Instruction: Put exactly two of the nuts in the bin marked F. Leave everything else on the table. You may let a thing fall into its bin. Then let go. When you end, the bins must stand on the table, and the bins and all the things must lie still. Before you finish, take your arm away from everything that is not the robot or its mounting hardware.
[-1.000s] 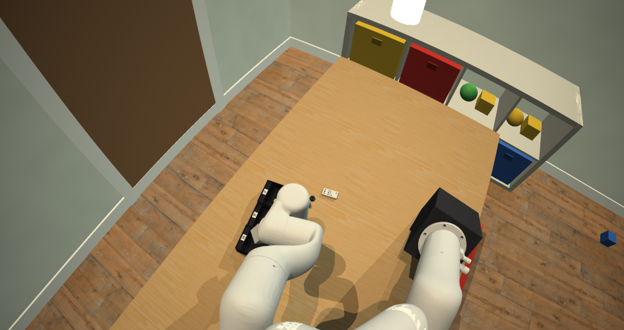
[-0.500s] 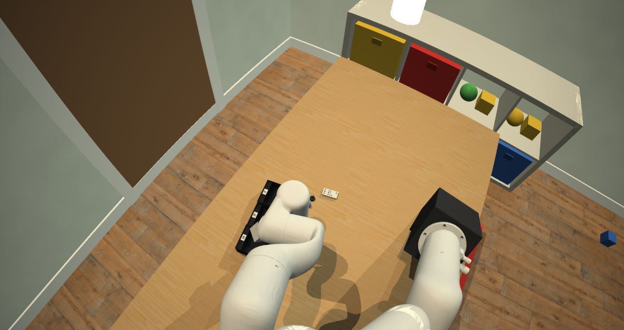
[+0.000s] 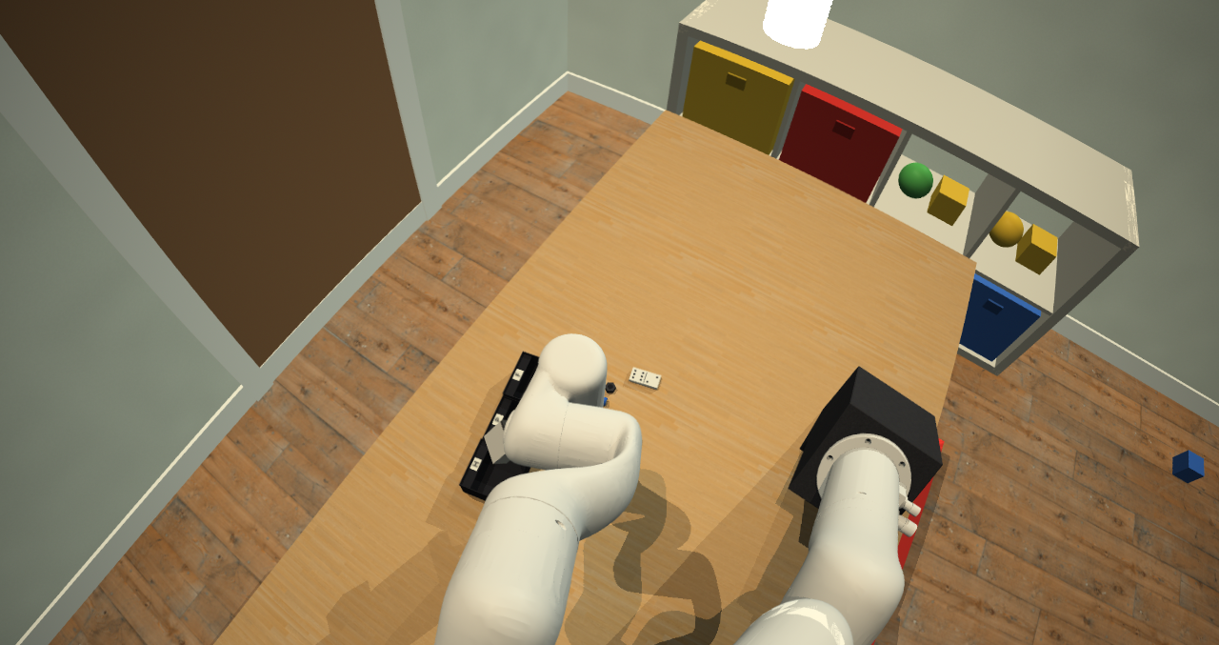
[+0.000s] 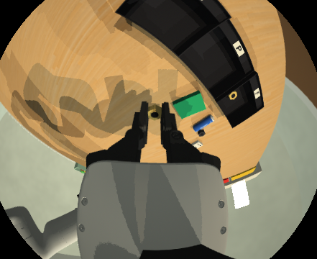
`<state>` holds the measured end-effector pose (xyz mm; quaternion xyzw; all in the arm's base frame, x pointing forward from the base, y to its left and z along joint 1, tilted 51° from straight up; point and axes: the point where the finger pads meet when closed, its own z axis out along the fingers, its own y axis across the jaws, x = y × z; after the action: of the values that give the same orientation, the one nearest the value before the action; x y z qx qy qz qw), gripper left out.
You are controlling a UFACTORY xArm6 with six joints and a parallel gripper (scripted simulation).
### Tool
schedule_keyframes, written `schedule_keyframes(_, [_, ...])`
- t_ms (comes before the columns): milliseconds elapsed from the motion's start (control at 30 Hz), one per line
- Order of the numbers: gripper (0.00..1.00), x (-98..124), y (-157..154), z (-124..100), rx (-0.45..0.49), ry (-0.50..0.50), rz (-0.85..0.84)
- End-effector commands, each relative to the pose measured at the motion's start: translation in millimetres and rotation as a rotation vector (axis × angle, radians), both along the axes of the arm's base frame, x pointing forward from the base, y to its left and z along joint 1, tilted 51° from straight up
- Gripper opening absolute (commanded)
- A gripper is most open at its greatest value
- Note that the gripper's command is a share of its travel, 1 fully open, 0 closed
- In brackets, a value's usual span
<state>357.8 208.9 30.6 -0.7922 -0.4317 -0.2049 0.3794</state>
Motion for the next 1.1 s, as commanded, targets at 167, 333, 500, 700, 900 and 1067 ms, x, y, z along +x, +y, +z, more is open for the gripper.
schedule_keyframes(167, [0.00,0.4,-3.6,3.4,0.000,0.000,0.000])
schedule_keyframes(333, [0.00,0.4,-3.6,3.4,0.000,0.000,0.000])
schedule_keyframes(500, [0.00,16.0,-8.8,-3.8,0.000,0.000,0.000])
schedule_keyframes(700, [0.00,36.9,-16.2,-13.0,0.000,-0.001,0.000])
schedule_keyframes(900, [0.00,60.4,-24.4,-23.2,0.000,-0.040,0.031])
schedule_keyframes(1067, [0.00,86.7,-33.7,-34.7,-0.001,-0.178,0.141])
